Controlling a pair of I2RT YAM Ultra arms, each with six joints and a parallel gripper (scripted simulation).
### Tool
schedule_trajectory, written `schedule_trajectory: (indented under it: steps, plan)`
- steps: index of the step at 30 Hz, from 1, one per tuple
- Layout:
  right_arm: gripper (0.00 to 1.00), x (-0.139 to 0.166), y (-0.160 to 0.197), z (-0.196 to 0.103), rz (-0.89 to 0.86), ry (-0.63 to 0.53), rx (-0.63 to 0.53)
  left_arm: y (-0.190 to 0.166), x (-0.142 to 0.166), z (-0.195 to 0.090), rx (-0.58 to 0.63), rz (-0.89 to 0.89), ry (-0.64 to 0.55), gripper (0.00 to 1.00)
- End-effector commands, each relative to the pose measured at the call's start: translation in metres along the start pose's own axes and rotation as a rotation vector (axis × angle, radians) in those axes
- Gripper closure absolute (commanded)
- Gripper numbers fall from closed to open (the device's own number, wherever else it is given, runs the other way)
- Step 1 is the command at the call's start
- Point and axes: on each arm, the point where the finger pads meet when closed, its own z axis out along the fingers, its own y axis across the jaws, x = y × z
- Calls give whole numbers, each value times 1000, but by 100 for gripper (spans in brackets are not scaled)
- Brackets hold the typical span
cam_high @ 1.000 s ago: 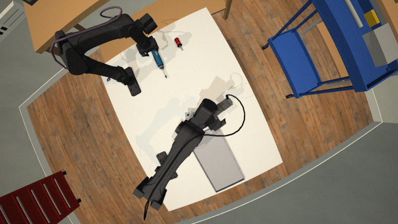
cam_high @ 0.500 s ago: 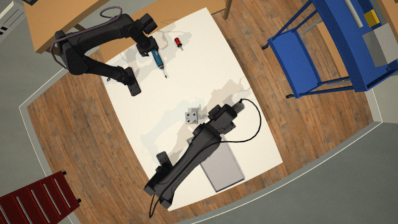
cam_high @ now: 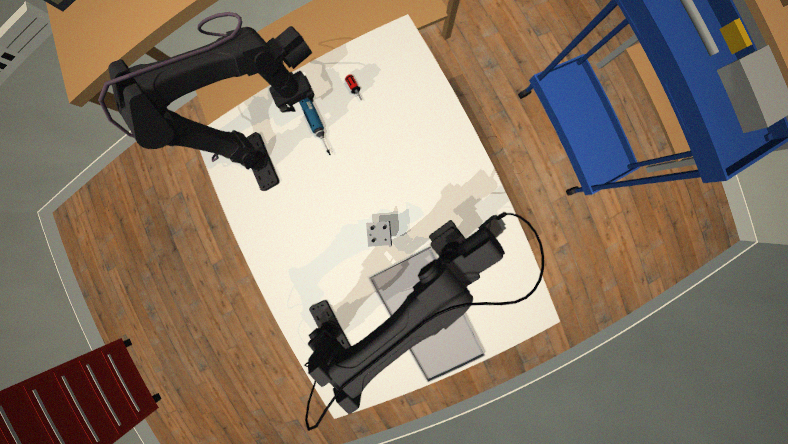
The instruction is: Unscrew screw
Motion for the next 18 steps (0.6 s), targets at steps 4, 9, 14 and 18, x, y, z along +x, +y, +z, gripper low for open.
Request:
schedule_trajectory:
  steps: [4, 9, 14, 18]
  plan:
    - [14, -5, 2, -17, -6, -16, -15, -7, -1, -16, 45, 8, -13, 35]
    - [14, -2, 2, -12, -5, -8, -11, -7, -1, -16, 45, 8, -13, 35]
    - [14, -2, 2, -12, -5, -8, -11, -7, -1, -16, 45, 8, -13, 35]
    - [14, -2, 2, -12, -5, -8, -11, -7, -1, -16, 45, 8, -13, 35]
